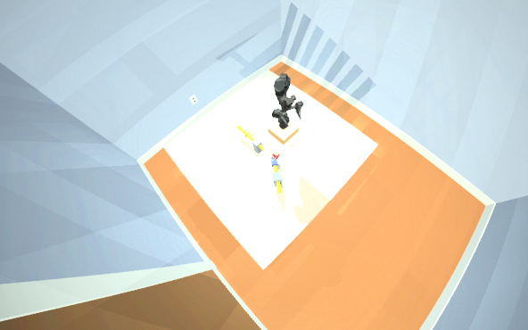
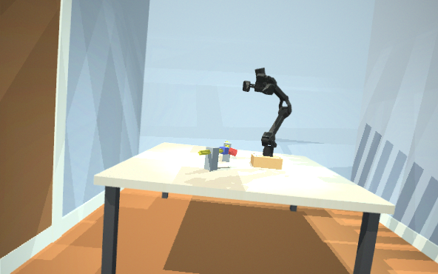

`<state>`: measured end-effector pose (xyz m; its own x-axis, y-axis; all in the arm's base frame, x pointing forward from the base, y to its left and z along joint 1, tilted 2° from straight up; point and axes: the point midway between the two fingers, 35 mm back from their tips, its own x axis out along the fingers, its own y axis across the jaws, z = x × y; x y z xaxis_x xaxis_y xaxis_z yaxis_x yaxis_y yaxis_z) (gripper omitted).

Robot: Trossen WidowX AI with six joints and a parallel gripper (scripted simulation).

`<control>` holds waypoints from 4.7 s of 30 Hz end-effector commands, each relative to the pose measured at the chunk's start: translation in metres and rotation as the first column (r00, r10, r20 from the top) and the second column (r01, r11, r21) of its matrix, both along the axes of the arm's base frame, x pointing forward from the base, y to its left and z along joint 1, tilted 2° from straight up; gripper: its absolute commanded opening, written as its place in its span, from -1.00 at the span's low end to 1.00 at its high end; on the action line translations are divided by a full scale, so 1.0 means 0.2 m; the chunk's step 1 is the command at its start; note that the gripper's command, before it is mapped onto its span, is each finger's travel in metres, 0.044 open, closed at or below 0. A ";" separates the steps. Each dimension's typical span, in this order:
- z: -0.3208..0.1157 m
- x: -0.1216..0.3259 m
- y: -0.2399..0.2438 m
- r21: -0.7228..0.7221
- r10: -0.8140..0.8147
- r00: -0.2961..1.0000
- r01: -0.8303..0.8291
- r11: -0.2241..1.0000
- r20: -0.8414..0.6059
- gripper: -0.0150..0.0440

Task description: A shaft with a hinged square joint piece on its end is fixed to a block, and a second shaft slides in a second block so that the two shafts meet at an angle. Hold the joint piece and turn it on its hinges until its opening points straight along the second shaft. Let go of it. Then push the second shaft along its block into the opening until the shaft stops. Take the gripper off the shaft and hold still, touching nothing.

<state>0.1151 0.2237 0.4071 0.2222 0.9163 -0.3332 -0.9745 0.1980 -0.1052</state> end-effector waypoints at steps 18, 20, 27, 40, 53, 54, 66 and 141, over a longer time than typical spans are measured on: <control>-0.59 0.19 0.01 -0.378 -0.411 0.800 0.251 0.891 -0.438 1.00; -0.64 0.19 0.00 -0.419 -0.457 0.763 0.268 0.867 -0.458 1.00; -0.83 0.21 -0.04 -0.564 -0.617 0.618 0.318 0.762 -0.487 1.00; -1.13 0.20 -0.19 -0.800 -0.868 0.316 0.357 0.482 -0.383 1.00; -1.30 0.17 -0.33 -0.913 -0.976 0.100 0.346 0.217 -0.194 1.00; -1.30 0.17 -0.33 -0.913 -0.976 0.100 0.346 0.217 -0.194 1.00; -1.35 0.15 -0.34 -0.862 -0.944 0.260 0.409 0.299 -0.204 1.00; -1.91 0.50 -0.21 -0.793 -0.887 0.423 0.467 0.390 -0.187 1.00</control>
<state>0.2162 0.1834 0.0328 0.2753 0.0853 -0.9576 -0.3974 0.9171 -0.0326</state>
